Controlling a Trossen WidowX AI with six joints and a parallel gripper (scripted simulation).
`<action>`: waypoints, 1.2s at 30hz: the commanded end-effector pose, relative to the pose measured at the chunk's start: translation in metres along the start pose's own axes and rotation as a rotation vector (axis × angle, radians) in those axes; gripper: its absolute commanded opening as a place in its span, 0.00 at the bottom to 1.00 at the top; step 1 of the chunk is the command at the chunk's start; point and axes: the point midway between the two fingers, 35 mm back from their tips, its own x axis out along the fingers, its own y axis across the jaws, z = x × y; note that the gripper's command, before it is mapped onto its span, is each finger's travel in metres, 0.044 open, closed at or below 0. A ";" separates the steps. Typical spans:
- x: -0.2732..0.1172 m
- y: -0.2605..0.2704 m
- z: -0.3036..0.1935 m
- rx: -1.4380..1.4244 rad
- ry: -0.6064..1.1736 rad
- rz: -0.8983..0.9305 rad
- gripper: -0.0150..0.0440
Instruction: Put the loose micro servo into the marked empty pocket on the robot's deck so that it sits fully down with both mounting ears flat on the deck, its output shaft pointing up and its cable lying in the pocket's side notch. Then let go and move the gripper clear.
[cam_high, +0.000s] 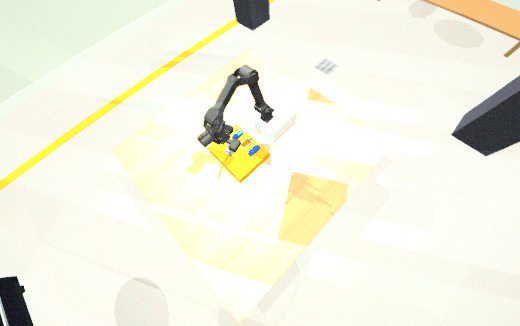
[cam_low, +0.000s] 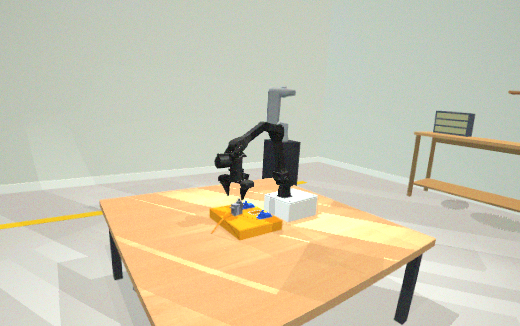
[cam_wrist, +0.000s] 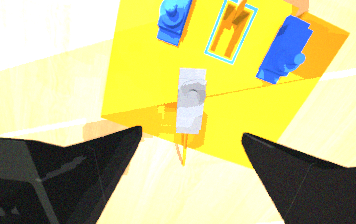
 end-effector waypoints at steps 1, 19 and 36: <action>0.013 0.001 0.002 0.012 -0.002 0.005 1.00; 0.038 0.001 0.002 0.012 -0.002 0.005 1.00; 0.042 0.001 0.002 0.012 -0.002 0.005 0.45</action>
